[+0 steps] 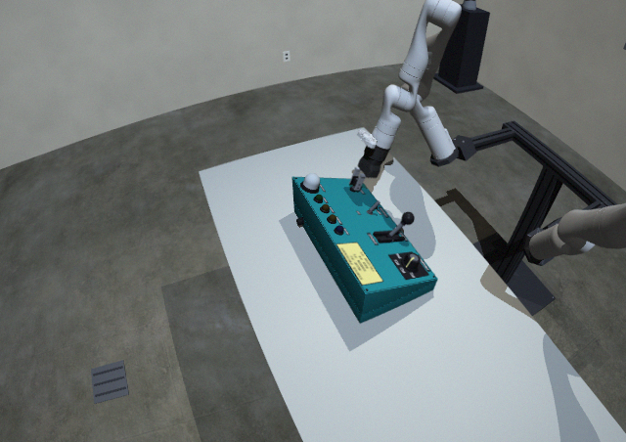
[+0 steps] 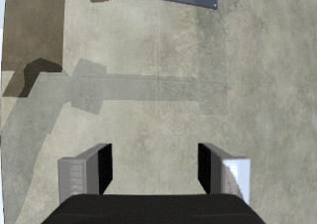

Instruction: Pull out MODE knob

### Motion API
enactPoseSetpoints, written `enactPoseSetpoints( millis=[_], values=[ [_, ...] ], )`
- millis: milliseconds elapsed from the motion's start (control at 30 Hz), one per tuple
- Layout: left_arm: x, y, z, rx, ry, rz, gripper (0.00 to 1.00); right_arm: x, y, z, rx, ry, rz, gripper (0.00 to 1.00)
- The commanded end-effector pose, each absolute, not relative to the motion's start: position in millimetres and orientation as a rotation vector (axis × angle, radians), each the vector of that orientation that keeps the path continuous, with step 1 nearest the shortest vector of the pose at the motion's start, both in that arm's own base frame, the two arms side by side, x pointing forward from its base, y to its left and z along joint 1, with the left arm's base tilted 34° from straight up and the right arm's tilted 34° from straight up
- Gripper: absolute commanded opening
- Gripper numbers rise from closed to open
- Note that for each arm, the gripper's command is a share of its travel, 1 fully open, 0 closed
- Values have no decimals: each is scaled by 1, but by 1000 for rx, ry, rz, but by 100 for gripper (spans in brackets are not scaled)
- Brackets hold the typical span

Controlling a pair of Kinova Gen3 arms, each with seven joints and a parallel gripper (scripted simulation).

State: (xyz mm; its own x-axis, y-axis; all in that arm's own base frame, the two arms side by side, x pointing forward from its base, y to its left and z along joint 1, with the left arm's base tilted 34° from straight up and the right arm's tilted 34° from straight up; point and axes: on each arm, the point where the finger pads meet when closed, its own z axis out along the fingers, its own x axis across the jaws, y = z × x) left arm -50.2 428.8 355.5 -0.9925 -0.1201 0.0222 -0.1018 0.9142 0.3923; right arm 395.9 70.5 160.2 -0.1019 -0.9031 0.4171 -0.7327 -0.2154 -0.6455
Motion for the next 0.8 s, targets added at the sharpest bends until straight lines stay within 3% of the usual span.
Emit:
enactPoseSetpoints(
  millis=[0, 767],
  values=[
    [-51, 429, 356, 177, -3028, -619, 100, 396, 71, 161, -1953, 1821, -1214, 0],
    [-51, 429, 356, 177, -3028, -619, 100, 394, 72, 163, -1953, 1821, -1214, 0]
  ],
)
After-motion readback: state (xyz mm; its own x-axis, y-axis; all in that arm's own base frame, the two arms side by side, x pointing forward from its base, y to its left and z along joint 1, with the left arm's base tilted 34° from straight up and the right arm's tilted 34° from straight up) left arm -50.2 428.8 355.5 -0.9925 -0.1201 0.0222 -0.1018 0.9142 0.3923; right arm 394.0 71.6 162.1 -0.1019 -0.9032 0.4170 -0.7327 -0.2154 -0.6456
